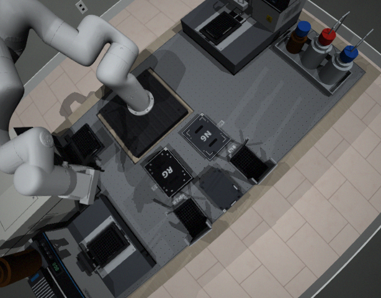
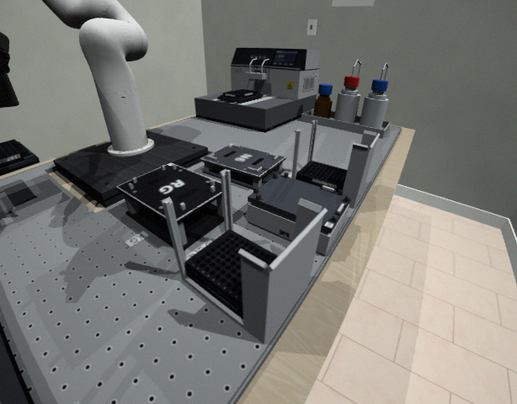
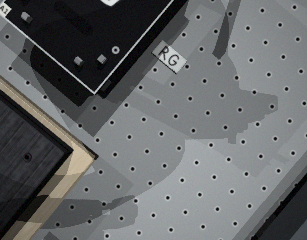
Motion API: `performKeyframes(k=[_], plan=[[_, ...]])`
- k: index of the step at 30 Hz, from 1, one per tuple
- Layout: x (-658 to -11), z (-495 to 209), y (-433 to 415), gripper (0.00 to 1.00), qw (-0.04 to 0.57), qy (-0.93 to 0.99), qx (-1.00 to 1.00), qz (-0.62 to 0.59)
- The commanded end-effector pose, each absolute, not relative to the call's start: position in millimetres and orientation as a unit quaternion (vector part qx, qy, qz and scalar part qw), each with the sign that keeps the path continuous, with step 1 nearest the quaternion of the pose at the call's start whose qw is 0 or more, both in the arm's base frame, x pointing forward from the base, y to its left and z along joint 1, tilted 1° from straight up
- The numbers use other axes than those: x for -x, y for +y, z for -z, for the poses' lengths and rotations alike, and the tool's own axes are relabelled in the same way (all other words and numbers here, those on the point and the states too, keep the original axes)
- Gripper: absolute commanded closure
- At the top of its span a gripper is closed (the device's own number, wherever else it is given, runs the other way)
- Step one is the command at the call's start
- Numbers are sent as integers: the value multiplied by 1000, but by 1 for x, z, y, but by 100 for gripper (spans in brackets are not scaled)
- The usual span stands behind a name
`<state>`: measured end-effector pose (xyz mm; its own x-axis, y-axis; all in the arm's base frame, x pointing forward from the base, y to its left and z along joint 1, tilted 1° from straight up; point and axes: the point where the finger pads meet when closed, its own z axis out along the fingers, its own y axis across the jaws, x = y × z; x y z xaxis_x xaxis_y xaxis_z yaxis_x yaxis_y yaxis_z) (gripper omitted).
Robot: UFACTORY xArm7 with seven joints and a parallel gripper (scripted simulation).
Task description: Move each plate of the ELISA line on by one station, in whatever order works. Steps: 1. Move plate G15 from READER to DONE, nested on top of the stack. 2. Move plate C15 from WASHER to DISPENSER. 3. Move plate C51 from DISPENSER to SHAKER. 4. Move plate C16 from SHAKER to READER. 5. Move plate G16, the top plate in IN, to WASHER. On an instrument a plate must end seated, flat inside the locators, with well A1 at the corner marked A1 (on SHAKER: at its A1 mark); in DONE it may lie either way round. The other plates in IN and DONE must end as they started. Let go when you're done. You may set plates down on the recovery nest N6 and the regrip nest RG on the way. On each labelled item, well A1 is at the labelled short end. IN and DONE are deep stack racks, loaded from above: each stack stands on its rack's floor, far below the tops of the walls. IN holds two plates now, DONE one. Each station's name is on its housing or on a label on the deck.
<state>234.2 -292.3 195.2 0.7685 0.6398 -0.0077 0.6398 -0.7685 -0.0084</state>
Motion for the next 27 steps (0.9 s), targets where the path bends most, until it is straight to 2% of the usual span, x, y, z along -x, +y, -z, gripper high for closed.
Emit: performKeyframes(k=[1,10,27], plan=[[-245,-196,-294,0,2,-340,940,-4],[-271,-196,-296,0,3,-420,907,-4],[-318,-195,-298,0,3,-438,899,-4]])
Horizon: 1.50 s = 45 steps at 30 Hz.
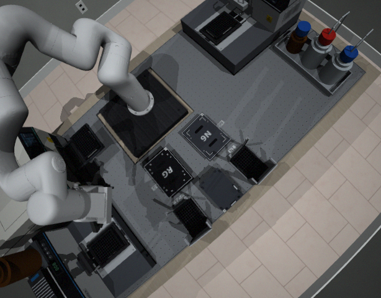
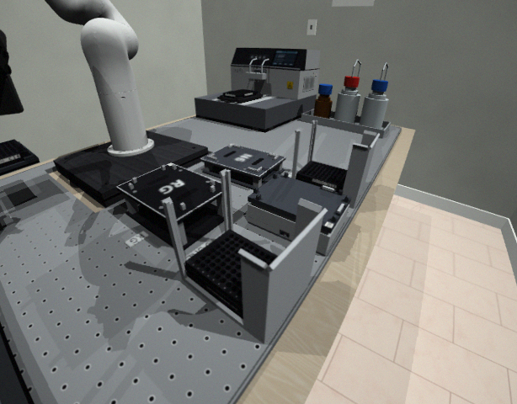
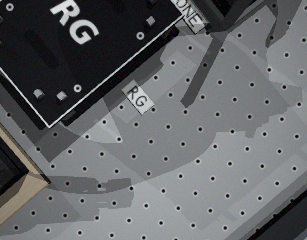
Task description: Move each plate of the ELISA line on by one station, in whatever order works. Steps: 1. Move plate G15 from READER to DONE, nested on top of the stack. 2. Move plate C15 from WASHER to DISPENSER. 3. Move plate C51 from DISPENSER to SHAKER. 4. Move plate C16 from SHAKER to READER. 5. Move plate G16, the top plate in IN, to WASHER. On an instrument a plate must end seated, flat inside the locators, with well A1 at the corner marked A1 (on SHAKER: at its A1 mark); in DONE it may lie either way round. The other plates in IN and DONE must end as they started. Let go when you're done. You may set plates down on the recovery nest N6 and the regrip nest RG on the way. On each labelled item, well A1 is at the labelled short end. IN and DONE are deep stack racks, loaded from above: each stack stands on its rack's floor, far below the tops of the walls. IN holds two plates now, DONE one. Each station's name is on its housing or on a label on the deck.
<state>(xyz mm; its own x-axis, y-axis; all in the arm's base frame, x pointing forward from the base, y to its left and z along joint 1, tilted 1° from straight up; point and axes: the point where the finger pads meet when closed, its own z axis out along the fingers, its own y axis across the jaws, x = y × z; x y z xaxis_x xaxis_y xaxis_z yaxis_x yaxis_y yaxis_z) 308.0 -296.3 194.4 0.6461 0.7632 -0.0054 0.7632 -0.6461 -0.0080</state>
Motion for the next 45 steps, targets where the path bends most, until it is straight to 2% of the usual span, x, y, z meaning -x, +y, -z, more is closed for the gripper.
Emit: performKeyframes(k=[1,19,27,40,45], plan=[[-321,-195,-298,0,3,-456,890,-4],[-374,-194,-301,0,3,-498,867,-3],[-378,-194,-317,0,3,-571,821,-3],[-385,-194,-353,0,3,-571,821,-3],[-386,-194,-370,0,3,-640,768,-3]])
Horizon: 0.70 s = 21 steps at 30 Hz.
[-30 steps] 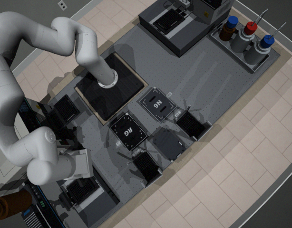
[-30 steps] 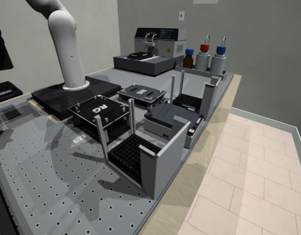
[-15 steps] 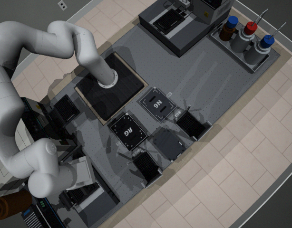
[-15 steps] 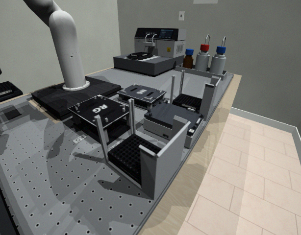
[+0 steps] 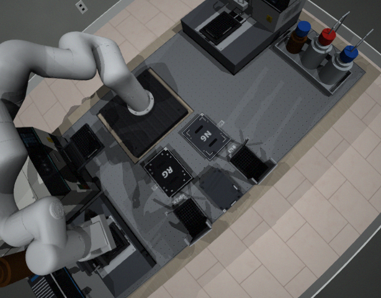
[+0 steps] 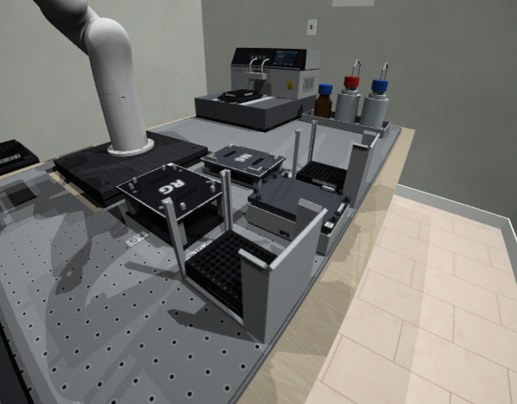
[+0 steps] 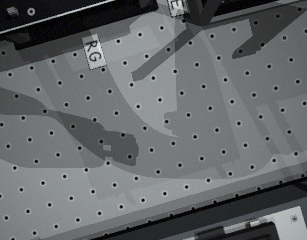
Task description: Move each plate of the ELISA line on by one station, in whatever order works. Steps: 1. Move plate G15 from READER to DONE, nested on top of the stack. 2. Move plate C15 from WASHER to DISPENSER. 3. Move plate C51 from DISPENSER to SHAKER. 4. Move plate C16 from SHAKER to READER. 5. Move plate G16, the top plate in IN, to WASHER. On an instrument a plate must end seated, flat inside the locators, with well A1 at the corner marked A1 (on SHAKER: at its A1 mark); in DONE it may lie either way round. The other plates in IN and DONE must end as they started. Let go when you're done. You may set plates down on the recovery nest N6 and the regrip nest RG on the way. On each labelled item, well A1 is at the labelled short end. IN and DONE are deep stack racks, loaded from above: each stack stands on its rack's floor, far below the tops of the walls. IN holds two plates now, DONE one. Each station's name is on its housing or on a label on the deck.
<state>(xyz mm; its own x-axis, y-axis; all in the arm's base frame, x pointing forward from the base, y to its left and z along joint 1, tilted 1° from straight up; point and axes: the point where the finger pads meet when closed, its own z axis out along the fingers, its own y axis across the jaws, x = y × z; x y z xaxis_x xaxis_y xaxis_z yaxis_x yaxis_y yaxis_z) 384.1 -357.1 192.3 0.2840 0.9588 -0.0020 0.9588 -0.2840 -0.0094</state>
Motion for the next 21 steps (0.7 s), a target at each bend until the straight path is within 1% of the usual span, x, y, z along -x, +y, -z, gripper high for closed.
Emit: performKeyframes(k=[1,17,21], plan=[[-386,-194,-373,0,3,-640,768,-3],[-388,-194,-416,0,3,-640,768,-3],[-389,-194,-429,0,3,-700,715,-3]])
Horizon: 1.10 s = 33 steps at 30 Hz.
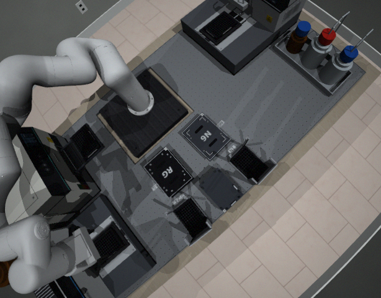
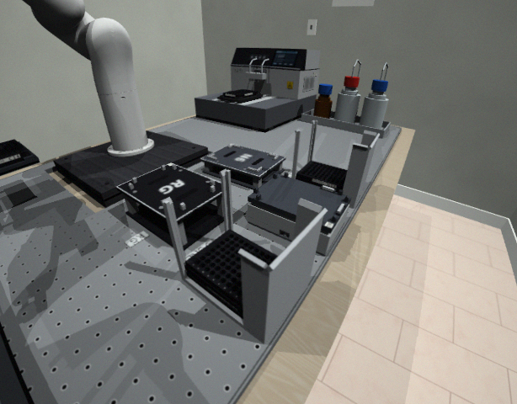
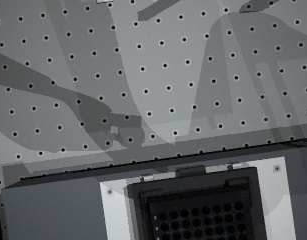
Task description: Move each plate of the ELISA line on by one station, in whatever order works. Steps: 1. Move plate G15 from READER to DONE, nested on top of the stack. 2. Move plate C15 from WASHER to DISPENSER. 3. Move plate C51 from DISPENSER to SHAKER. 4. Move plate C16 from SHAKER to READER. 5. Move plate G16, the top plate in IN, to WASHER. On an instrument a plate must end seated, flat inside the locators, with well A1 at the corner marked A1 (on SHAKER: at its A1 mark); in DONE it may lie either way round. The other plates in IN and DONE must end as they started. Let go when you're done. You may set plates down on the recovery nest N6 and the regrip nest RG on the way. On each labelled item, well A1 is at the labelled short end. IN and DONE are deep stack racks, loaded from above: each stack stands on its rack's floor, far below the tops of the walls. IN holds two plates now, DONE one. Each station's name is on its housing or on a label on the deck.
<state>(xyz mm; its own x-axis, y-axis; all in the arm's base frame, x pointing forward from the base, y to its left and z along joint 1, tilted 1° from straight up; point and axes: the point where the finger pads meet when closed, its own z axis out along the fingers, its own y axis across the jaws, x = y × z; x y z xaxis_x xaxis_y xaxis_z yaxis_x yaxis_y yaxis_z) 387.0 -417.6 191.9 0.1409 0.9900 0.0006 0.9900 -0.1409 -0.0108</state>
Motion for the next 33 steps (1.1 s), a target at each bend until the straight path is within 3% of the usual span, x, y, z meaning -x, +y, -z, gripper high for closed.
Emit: performKeyframes(k=[1,33], plan=[[-389,-194,-433,0,3,-704,710,-3],[-391,-194,-476,0,3,-704,710,-3]])
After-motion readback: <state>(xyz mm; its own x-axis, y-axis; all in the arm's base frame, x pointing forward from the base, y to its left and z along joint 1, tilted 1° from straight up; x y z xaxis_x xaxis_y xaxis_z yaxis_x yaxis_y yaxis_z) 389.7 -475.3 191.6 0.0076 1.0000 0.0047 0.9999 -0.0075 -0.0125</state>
